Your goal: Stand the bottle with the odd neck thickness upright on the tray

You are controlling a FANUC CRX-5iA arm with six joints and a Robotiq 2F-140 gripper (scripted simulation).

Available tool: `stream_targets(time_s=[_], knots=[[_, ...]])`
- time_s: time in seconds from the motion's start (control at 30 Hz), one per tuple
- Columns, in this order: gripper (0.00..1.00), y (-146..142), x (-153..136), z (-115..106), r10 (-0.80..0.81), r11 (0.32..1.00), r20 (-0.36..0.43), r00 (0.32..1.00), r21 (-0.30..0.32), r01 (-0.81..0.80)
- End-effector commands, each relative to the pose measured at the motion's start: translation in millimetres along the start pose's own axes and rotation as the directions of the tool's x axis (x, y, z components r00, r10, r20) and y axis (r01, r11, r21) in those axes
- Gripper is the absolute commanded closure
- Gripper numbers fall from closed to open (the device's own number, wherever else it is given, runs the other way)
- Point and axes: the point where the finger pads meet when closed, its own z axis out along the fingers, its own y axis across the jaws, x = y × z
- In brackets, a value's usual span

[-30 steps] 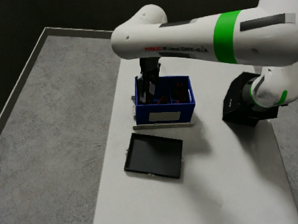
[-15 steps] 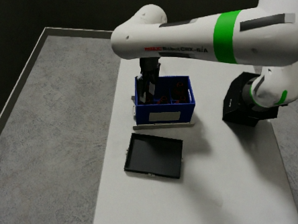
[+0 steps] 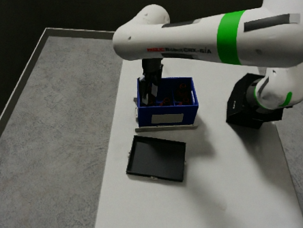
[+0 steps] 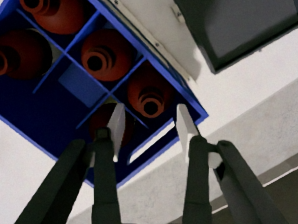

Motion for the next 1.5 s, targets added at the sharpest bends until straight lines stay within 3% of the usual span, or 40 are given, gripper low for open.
stream_targets(time_s=[0.0,0.93,1.47], knots=[[0.56,0,-1,-1,0.000,1.000,0.002,1.000,0.000,0.000],[0.56,0,-1,0,0.000,1.000,0.002,1.000,0.000,0.000],[0.56,0,-1,11,0.000,1.000,0.002,1.000,0.000,0.000]])
